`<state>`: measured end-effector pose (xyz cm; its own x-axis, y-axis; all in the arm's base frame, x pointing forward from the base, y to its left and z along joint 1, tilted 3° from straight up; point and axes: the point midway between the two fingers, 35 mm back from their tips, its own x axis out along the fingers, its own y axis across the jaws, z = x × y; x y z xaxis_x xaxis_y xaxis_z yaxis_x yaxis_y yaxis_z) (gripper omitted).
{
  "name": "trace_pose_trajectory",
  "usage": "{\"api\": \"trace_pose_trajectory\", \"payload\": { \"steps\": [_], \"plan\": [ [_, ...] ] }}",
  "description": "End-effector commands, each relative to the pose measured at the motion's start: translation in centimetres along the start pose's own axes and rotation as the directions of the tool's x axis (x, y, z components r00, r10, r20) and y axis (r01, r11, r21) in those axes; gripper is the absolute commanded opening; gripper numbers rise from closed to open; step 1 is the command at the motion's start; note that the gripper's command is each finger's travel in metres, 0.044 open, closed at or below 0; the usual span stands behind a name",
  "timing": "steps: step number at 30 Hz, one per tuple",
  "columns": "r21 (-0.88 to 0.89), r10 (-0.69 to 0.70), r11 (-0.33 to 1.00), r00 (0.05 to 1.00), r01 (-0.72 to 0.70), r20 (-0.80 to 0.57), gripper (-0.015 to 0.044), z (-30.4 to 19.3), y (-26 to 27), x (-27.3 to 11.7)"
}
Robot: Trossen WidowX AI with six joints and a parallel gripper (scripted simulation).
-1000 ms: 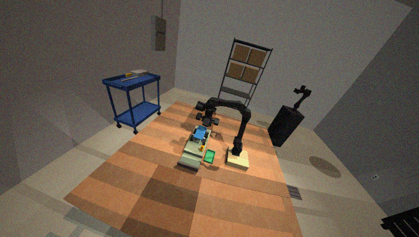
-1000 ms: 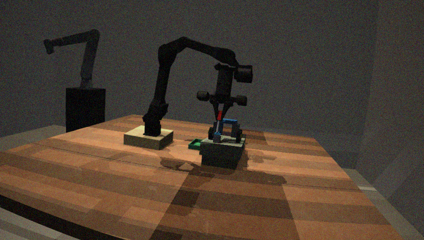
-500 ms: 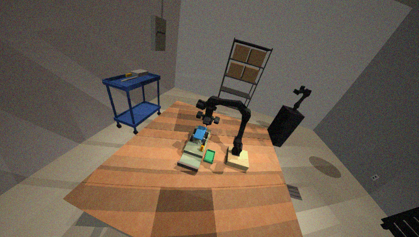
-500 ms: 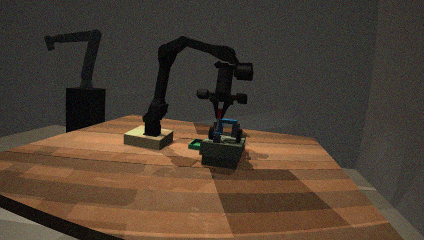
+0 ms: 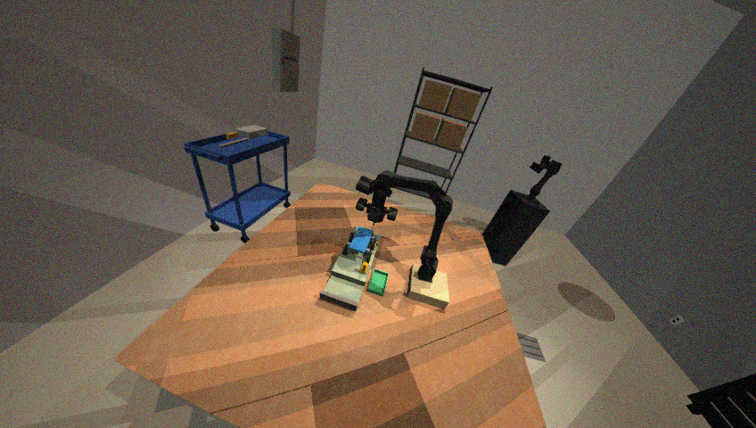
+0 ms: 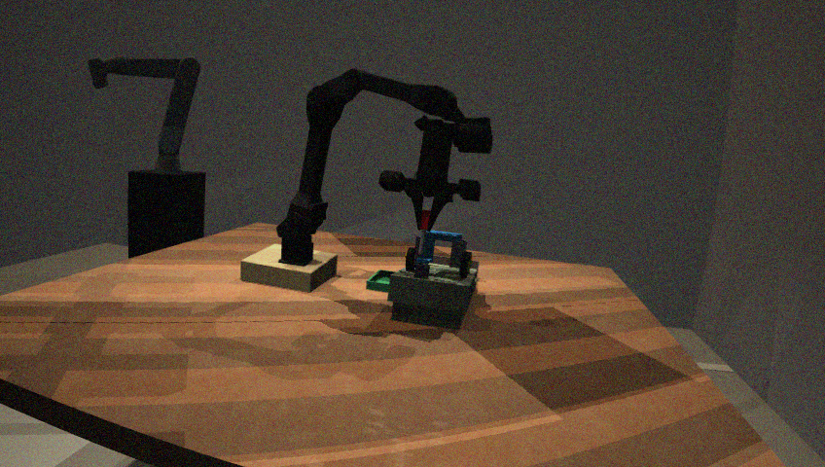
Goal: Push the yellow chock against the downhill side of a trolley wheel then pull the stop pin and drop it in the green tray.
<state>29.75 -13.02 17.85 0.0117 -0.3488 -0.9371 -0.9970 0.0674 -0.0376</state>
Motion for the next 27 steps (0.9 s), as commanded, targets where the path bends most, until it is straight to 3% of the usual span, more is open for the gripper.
{"api": "trace_pose_trajectory", "payload": {
  "steps": [1, 27],
  "plan": [
    [-0.002, -0.003, 1.0, 1.0, 0.003, 0.001, 0.0, -0.1, 0.8, 0.0],
    [-0.004, 0.002, 1.0, 1.0, -0.002, 0.0, 0.0, -0.1, 8.2, 0.3]
  ]
}}
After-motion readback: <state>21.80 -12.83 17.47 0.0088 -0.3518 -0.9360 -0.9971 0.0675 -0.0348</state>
